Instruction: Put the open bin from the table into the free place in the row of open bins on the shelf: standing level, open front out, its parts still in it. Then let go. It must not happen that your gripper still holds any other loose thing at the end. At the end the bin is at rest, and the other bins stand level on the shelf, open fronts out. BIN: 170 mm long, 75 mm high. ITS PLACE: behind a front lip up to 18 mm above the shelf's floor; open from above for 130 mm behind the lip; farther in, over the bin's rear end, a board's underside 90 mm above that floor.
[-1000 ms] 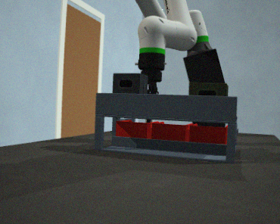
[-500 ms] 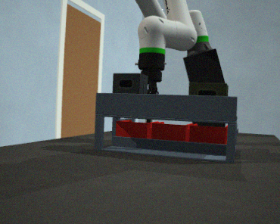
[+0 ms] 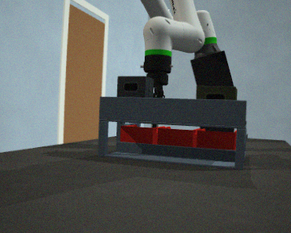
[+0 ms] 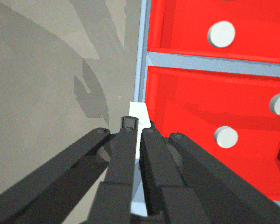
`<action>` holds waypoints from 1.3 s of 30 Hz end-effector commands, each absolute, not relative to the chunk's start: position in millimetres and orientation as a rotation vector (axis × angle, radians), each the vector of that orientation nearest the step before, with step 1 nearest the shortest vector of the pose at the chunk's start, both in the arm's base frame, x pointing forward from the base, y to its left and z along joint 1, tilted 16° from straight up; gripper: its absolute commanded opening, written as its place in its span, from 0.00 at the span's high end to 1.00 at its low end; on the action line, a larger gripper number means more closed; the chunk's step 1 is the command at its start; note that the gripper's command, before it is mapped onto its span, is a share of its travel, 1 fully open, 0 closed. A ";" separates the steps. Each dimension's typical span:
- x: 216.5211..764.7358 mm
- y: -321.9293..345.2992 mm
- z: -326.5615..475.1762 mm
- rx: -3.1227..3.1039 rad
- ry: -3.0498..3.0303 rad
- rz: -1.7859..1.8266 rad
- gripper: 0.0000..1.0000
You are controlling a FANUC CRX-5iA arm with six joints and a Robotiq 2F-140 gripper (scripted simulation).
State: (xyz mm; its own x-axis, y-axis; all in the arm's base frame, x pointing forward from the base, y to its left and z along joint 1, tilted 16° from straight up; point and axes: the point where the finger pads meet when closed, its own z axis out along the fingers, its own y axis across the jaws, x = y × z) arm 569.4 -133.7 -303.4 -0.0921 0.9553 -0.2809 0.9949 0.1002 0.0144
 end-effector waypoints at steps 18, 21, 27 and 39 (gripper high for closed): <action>559.4 -131.9 -294.0 1.953 2.156 -0.264 1.00; 555.6 -131.2 -290.5 1.953 2.156 -0.264 1.00; 550.1 -130.3 -285.5 1.953 2.156 -0.264 1.00; 548.9 -129.9 -283.6 1.953 2.156 -0.264 1.00</action>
State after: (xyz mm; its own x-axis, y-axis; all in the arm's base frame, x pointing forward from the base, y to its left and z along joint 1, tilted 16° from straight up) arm 548.7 -130.1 -284.2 -0.0921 0.9553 -0.2809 0.9949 0.1002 0.0145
